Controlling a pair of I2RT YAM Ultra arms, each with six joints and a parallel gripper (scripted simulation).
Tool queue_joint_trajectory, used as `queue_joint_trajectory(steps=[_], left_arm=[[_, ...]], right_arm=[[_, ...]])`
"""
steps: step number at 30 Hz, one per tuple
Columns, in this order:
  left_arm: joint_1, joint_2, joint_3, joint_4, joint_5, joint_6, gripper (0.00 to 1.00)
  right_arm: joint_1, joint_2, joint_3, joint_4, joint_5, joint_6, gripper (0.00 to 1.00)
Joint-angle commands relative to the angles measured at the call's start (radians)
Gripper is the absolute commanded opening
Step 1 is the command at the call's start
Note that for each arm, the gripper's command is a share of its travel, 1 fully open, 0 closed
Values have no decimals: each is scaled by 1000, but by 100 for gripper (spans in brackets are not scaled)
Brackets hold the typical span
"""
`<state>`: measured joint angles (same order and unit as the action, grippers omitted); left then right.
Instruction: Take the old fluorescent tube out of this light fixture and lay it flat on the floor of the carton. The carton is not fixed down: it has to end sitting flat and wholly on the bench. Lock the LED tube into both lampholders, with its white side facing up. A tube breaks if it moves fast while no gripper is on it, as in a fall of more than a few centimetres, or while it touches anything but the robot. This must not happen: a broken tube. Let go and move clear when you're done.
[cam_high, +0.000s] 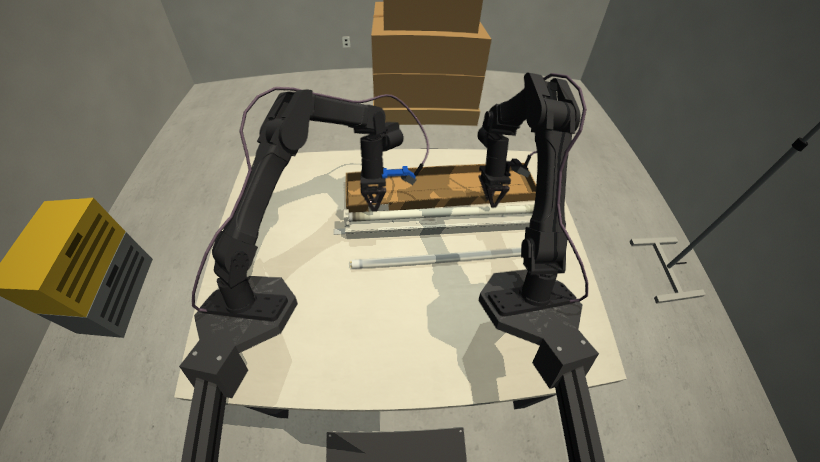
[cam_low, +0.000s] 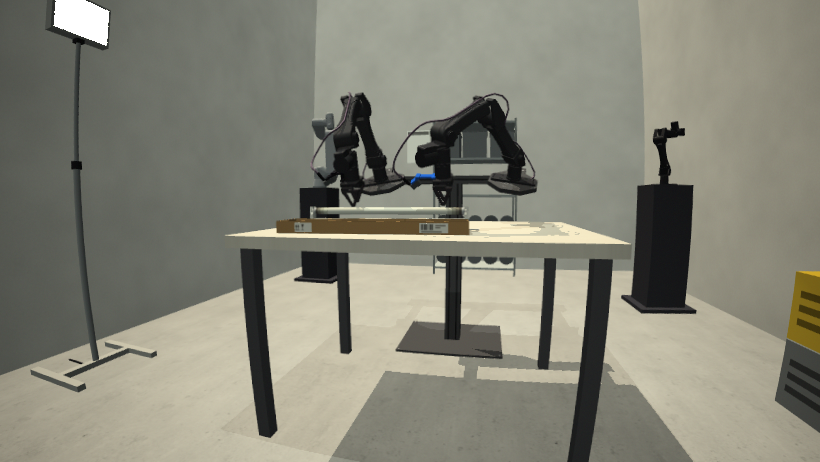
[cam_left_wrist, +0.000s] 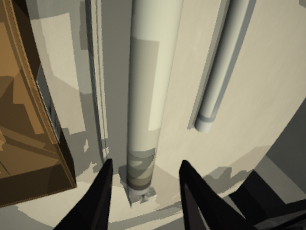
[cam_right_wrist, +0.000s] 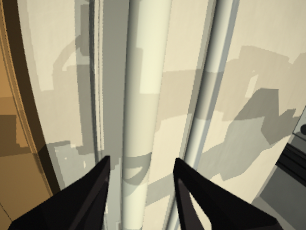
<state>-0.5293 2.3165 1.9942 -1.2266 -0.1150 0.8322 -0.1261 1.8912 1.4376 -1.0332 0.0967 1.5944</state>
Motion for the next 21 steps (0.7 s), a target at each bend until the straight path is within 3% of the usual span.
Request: queue_joint_trajectory(steps=[1,15,18,21], left_arm=[[-20,-8,-18,21,8,12,49],[-6,3,-113,172,1,24,49],[-5,-1,-74,156,5,23,49],[4,15,-84,155,5,22,49]], right_arm=[[-7,-6,-7,21,7,8,49],[-15,57,-94,176,-3,-17,49],[4,10,-40,147,0,2,49],[-15,45,-51,148,0,-2,49]])
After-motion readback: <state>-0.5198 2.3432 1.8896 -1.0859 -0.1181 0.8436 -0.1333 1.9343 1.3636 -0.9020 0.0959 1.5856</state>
